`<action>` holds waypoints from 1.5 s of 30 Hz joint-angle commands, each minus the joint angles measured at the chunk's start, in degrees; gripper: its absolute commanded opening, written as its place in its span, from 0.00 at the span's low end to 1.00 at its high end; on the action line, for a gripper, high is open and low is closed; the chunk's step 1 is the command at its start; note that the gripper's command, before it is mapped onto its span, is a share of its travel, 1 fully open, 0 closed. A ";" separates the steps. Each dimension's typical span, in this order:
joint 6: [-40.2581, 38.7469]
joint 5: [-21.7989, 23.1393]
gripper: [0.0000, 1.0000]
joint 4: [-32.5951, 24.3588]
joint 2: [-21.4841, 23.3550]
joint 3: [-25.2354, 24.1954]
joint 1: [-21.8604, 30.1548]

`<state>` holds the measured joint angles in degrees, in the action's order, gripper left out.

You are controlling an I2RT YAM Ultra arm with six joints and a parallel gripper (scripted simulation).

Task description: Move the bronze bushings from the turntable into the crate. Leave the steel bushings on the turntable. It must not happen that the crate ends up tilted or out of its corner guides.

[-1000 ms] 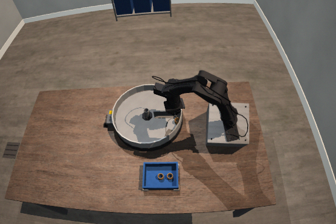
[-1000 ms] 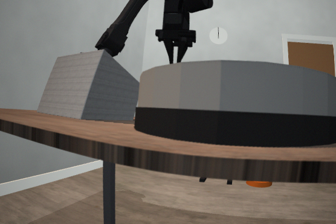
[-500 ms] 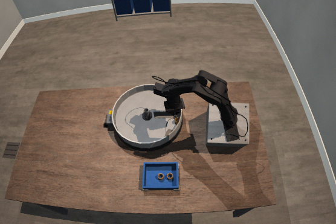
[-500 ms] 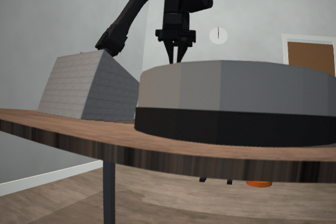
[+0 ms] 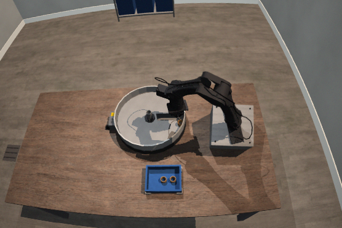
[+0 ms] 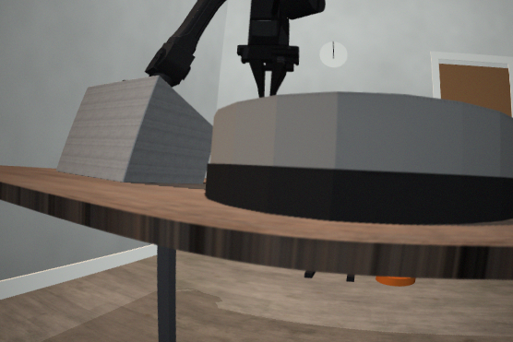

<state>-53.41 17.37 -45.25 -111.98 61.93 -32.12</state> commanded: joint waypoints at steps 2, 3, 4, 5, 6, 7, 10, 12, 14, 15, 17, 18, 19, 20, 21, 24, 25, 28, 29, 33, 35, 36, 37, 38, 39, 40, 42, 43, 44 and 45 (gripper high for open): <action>-0.46 -0.56 0.13 -0.74 -1.00 1.42 -0.87; -0.46 -0.56 0.13 -0.74 -1.00 1.42 -0.87; -0.46 -0.56 0.13 -0.74 -1.00 1.42 -0.87; -0.44 -0.56 0.13 -0.74 -1.00 1.44 -0.87; -0.38 -0.57 0.13 -0.75 -1.01 1.52 -0.89; -0.25 -0.58 0.13 -0.78 -1.04 1.58 -0.93; 0.30 -0.64 0.13 -0.84 -1.15 1.67 -1.08; 0.49 -0.66 0.13 -0.85 -1.19 1.70 -1.14; 0.48 -0.66 0.13 -0.85 -1.20 1.70 -1.14; 0.48 -0.66 0.13 -0.85 -1.20 1.70 -1.14; 0.45 -0.66 0.13 -0.85 -1.20 1.71 -1.14; 0.45 -0.66 0.13 -0.85 -1.21 1.71 -1.09; 0.45 -0.66 0.13 -0.85 -1.21 1.71 -1.09; 0.45 -0.66 0.13 -0.85 -1.21 1.71 -1.09; 0.45 -0.66 0.13 -0.85 -1.21 1.71 -1.09; 0.45 -0.66 0.13 -0.85 -1.21 1.71 -1.09; 0.45 -0.66 0.13 -0.85 -1.21 1.71 -1.09; 0.45 -0.66 0.13 -0.85 -1.21 1.71 -1.09; 0.45 -0.66 0.13 -0.85 -1.21 1.71 -1.09; 0.45 -0.66 0.13 -0.85 -1.21 1.71 -1.09; 0.45 -0.66 0.13 -0.85 -1.21 1.71 -1.09; 0.45 -0.66 0.13 -0.85 -1.21 1.71 -1.09; 0.45 -0.66 0.13 -0.85 -1.21 1.71 -1.09; 0.45 -0.66 0.13 -0.85 -1.21 1.71 -1.09; 0.45 -0.66 0.13 -0.85 -1.21 1.71 -1.09; 0.45 -0.66 0.13 -0.85 -1.21 1.71 -1.09; 0.45 -0.66 0.13 -0.85 -1.21 1.71 -1.09; 0.45 -0.66 0.13 -0.85 -1.21 1.71 -1.09; 0.45 -0.66 0.13 -0.85 -1.21 1.71 -1.09; 0.45 -0.66 0.13 -0.85 -1.21 1.71 -1.09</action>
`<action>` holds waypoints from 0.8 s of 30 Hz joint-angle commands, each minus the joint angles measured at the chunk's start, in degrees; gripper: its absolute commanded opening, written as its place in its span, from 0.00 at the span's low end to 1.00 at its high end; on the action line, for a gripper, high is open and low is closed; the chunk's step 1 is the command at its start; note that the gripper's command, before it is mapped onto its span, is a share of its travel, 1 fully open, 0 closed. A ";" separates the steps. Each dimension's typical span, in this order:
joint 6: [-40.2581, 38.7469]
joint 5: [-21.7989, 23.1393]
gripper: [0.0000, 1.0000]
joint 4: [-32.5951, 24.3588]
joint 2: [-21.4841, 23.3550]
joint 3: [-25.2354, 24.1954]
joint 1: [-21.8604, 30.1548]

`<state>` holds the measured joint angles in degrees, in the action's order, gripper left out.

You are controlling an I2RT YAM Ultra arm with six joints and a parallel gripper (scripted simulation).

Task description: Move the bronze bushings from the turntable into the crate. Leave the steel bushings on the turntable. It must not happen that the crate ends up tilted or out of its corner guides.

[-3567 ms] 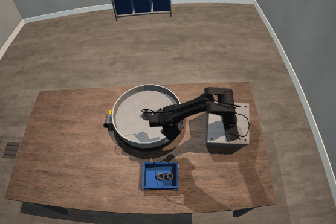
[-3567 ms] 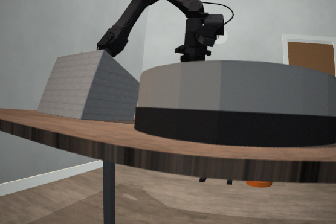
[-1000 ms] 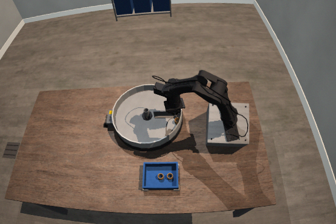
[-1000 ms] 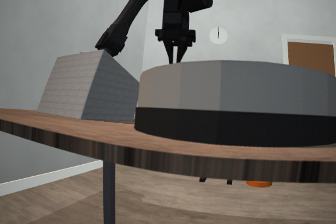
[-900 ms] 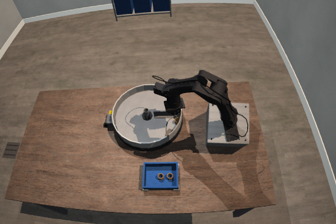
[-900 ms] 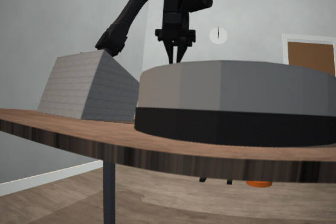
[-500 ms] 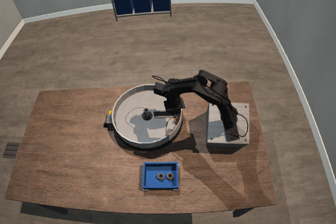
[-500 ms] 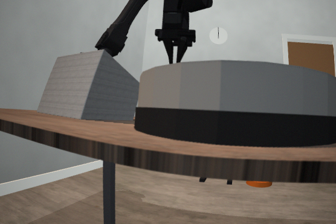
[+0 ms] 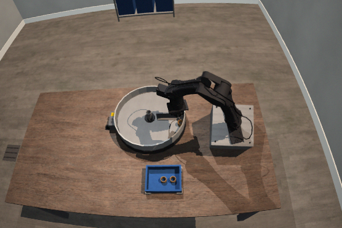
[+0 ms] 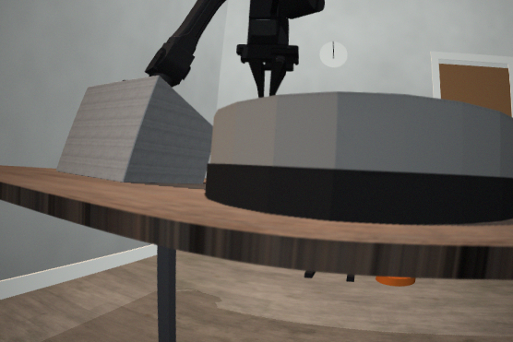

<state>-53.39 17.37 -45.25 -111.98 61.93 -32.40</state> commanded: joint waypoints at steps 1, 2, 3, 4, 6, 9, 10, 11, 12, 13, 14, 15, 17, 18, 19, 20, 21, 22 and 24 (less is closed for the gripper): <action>0.43 -0.66 0.13 -0.85 -1.21 1.71 -0.81; 0.43 -0.66 0.13 -0.85 -1.21 1.71 -0.81; 0.43 -0.66 0.13 -0.85 -1.21 1.71 -0.81; 0.43 -0.66 0.13 -0.85 -1.21 1.71 -0.81; 0.18 -0.64 0.13 0.70 -1.34 1.58 -0.49; -0.85 -0.46 0.13 3.00 -2.24 -1.98 0.85; -1.06 -0.39 0.13 3.92 -2.66 -2.43 1.06; -1.26 -0.32 0.13 4.73 -3.07 -2.79 1.25; -1.41 -0.26 0.13 5.35 -3.43 -3.00 1.39; -1.50 -0.23 0.13 5.70 -3.68 -3.07 1.47; -1.54 -0.22 0.13 5.86 -3.83 -3.04 1.51; -1.59 -0.19 0.13 6.03 -3.98 -1.16 0.90; -1.59 -0.20 0.13 6.01 -3.88 -0.70 0.62; -1.59 -0.19 0.13 6.00 -2.72 -0.68 0.62; -1.60 -0.20 0.13 6.02 -2.62 -0.68 0.62; -1.60 -0.20 0.13 6.02 -2.62 -0.68 0.62; -1.60 -0.20 0.13 6.02 -2.62 -0.68 0.62; -1.59 -0.20 0.13 6.07 -2.65 -0.68 0.63; -1.52 -0.20 0.13 5.82 -2.68 -0.68 0.63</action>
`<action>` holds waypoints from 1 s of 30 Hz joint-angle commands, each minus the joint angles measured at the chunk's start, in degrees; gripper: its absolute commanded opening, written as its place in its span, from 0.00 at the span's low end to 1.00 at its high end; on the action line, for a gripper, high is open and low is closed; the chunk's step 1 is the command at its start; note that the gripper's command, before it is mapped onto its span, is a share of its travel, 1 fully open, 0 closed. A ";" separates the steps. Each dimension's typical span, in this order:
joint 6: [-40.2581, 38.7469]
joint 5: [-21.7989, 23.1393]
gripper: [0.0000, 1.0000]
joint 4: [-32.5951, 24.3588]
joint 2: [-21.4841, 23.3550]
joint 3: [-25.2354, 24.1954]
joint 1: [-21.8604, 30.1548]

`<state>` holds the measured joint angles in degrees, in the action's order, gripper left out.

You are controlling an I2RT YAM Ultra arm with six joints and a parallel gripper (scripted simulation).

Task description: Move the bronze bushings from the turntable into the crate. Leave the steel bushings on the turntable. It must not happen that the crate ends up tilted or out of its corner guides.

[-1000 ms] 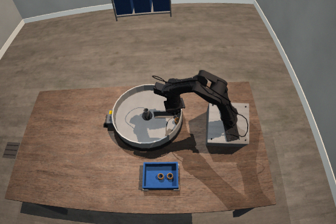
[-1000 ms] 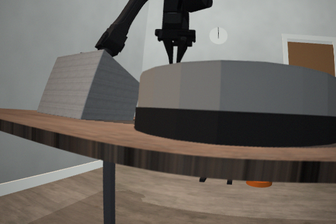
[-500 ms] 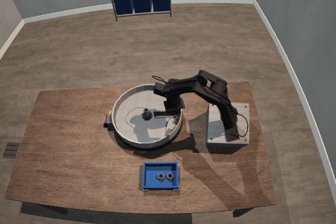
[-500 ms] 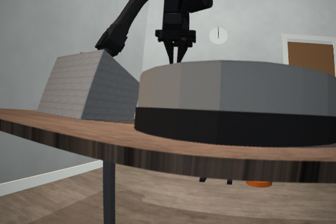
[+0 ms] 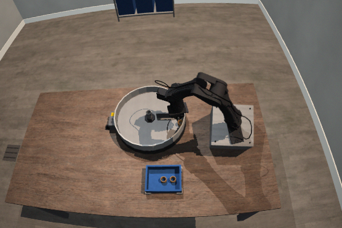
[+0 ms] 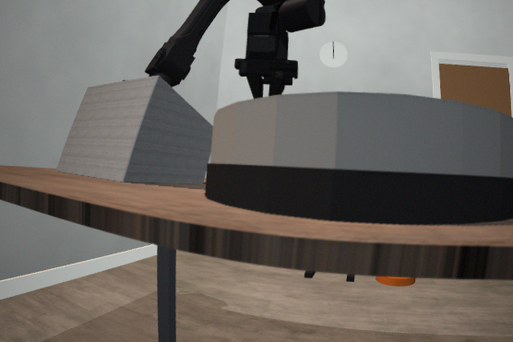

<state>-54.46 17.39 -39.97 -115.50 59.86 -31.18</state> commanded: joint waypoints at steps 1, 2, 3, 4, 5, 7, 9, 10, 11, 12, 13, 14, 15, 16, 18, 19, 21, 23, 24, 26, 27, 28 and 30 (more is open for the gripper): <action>-0.45 -0.22 0.13 0.25 0.82 1.40 -0.59; -0.45 -0.22 0.13 0.22 0.82 1.40 -0.59; -0.45 -0.22 0.13 0.22 0.82 1.40 -0.59; -0.45 -0.22 0.13 0.22 0.82 1.40 -0.59; -0.45 -0.22 0.13 0.22 0.82 1.40 -0.59; -0.45 -0.22 0.13 0.22 0.82 1.40 -0.59; -0.45 -0.22 0.13 0.22 0.82 1.40 -0.59; -0.45 -0.22 0.13 0.22 0.82 1.40 -0.59; -0.45 -0.22 0.13 0.22 0.82 1.40 -0.59; -0.45 -0.22 0.13 0.22 0.82 1.40 -0.59; -0.45 -0.22 0.13 0.22 0.82 1.40 -0.59; -0.45 -0.22 0.13 0.22 0.82 1.40 -0.59; -0.45 -0.22 0.13 0.22 0.82 1.40 -0.59; -0.45 -0.22 0.13 0.22 0.82 1.40 -0.59; -0.45 -0.22 0.13 0.22 0.82 1.40 -0.59; -0.45 -0.22 0.13 0.22 0.82 1.40 -0.59; -0.45 -0.22 0.13 0.22 0.82 1.40 -0.59; -0.45 -0.22 0.13 0.22 0.82 1.40 -0.59; -0.45 -0.22 0.13 0.22 0.82 1.40 -0.59; -0.48 -0.22 0.13 -0.03 0.90 1.58 -0.55; -0.53 -0.21 0.13 -0.48 1.02 1.65 -0.48; -0.58 -0.20 0.13 -0.87 1.19 1.74 -0.38; -0.62 -0.19 0.13 -0.99 1.40 1.84 -0.27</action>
